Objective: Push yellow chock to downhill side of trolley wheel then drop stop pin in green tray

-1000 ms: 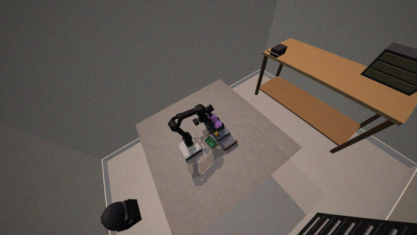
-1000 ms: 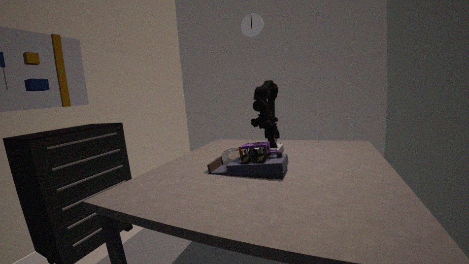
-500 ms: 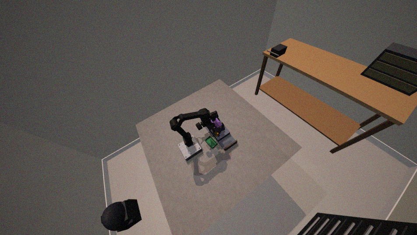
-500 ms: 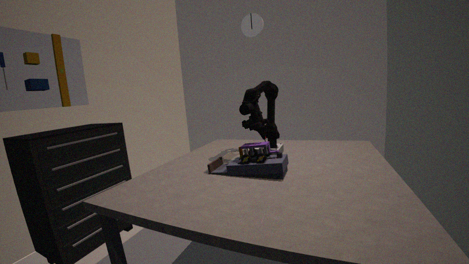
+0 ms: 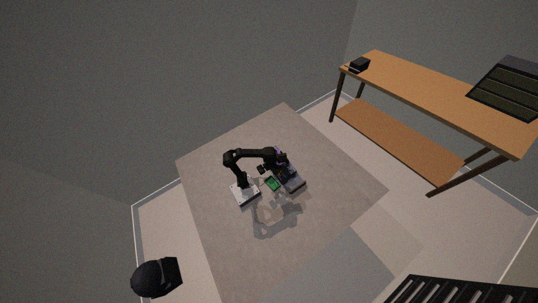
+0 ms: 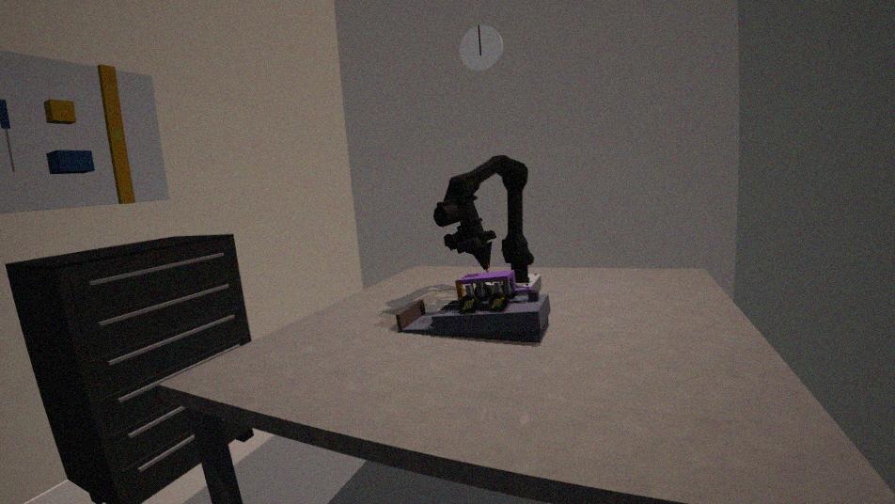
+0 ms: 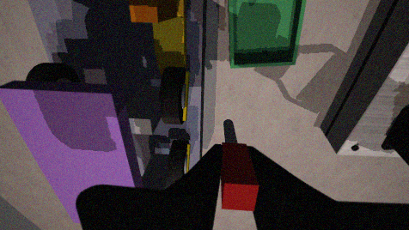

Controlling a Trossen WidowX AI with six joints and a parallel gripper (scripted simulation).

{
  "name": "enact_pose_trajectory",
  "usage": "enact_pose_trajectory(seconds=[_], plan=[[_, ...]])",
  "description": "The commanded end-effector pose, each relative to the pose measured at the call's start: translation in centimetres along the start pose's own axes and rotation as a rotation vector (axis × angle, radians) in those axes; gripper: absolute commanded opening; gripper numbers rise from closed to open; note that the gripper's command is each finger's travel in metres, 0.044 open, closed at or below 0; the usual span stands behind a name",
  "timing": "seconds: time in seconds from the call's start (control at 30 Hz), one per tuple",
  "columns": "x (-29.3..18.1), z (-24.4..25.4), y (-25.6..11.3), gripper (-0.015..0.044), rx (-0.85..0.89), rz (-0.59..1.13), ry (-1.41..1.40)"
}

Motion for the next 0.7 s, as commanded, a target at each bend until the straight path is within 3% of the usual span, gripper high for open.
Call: enact_pose_trajectory(seconds=[0.0,0.4,0.67], plan=[[1.5,0.3,-0.2,0.0,-0.002,-0.004,-0.002],[6.1,0.9,-0.7,0.0,-0.002,-0.008,-0.002],[5.9,0.8,-0.7,0.0,0.008,-0.027,0.099]])
Point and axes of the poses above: the point midway between the two fingers, 35 mm back from their tips, its own y axis out along the fingers, its own z axis across the jaws, x = y × z, the point moved 10 cm from there along -y, back along the fingers, and after that the axes turned 12 degrees about y, right-handed, at the moved point
